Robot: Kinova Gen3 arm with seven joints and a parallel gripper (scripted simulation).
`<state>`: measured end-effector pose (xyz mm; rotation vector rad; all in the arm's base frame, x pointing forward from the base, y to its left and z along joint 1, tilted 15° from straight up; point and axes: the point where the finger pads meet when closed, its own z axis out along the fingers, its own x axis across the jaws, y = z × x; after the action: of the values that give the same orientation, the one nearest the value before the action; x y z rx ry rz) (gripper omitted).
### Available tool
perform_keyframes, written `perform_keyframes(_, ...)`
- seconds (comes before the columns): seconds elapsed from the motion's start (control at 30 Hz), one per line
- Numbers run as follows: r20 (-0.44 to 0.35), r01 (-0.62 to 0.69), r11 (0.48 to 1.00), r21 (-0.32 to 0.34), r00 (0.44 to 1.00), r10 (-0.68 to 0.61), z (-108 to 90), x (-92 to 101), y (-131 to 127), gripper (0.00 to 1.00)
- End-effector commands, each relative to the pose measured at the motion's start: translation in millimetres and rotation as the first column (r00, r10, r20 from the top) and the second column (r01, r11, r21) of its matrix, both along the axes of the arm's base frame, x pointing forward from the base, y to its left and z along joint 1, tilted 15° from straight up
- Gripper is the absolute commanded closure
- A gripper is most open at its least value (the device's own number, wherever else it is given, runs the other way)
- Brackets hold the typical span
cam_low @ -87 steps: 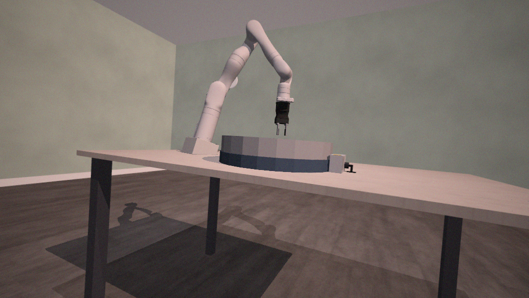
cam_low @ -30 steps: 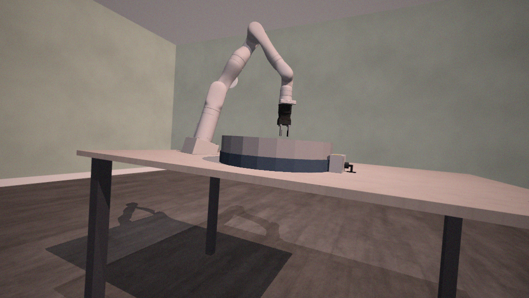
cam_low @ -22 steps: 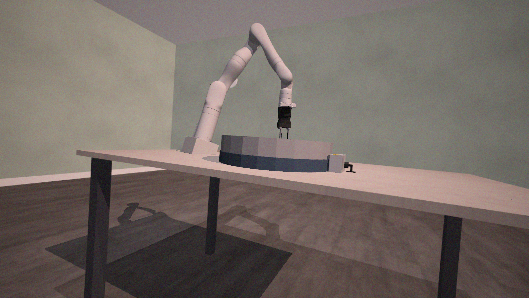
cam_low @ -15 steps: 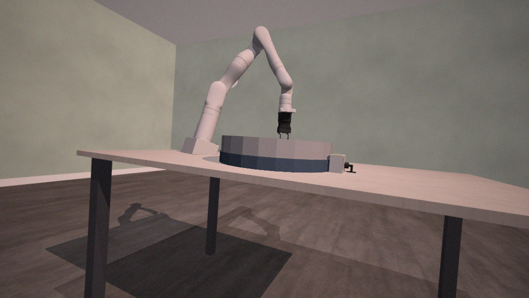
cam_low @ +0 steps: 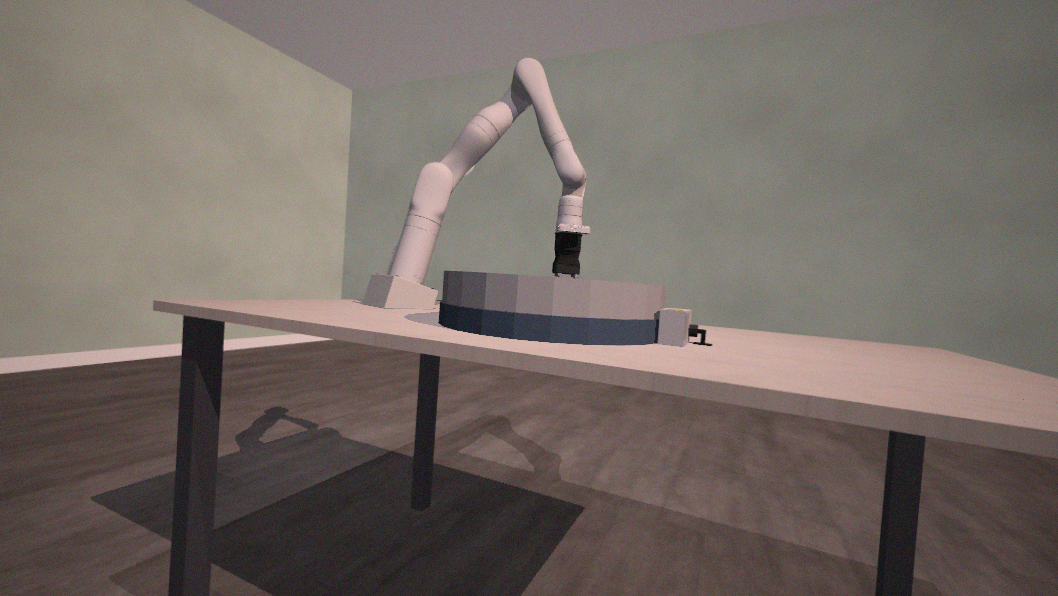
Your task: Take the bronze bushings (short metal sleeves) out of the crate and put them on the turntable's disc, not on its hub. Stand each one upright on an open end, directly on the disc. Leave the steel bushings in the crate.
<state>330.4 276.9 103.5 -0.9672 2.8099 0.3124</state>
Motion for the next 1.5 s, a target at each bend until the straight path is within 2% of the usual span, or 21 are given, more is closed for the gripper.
perform_keyframes(0.0,0.001,0.001,1.0,0.0,1.0,-0.001,0.2,0.4,0,0.24)
perform_keyframes(1.03,0.001,0.0,1.0,0.0,1.0,0.0,-0.3,0.4,0,0.24)
perform_keyframes(1.47,0.001,0.0,1.0,0.0,1.0,0.0,-15.6,1.7,4,0.24)
